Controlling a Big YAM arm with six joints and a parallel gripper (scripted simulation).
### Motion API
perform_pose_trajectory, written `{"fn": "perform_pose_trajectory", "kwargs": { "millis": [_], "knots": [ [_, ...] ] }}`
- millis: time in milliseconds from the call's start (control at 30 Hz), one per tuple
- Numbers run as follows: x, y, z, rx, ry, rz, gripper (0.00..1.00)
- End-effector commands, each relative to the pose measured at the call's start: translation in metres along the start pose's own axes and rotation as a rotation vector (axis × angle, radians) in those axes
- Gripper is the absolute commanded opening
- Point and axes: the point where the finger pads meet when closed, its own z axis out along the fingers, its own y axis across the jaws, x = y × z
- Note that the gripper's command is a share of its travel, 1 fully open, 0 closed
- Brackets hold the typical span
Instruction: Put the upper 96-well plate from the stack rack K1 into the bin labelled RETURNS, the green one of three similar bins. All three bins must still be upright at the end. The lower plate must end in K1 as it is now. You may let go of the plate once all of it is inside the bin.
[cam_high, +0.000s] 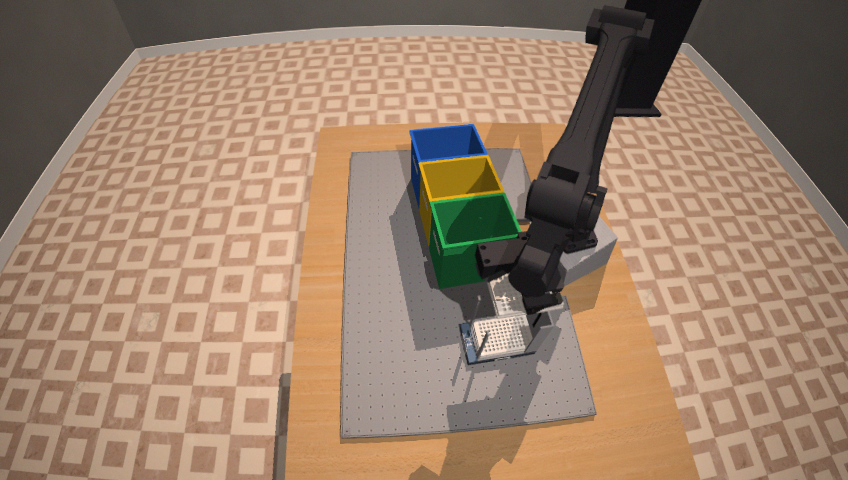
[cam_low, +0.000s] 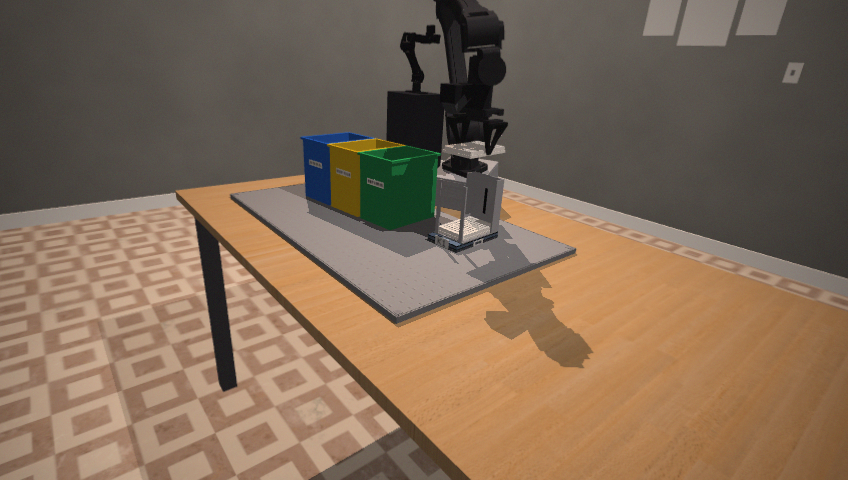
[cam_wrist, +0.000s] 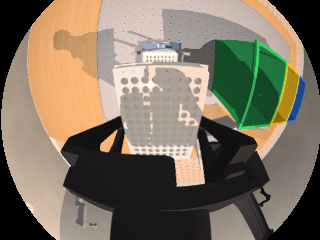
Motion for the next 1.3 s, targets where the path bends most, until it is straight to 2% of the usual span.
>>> {"fn": "perform_pose_trajectory", "kwargs": {
  "millis": [0,667,767,833,1267],
  "knots": [
    [-0.016,0.015,-0.028,-0.051,-0.047,0.015,0.0],
    [-0.016,0.015,-0.028,-0.051,-0.047,0.015,0.0],
    [-0.019,0.007,-0.029,-0.048,-0.05,-0.022,0.0],
    [-0.004,-0.012,-0.007,-0.008,-0.009,-0.044,0.0],
    [-0.01,-0.055,-0.007,-0.007,-0.009,-0.044,0.0]
  ]
}}
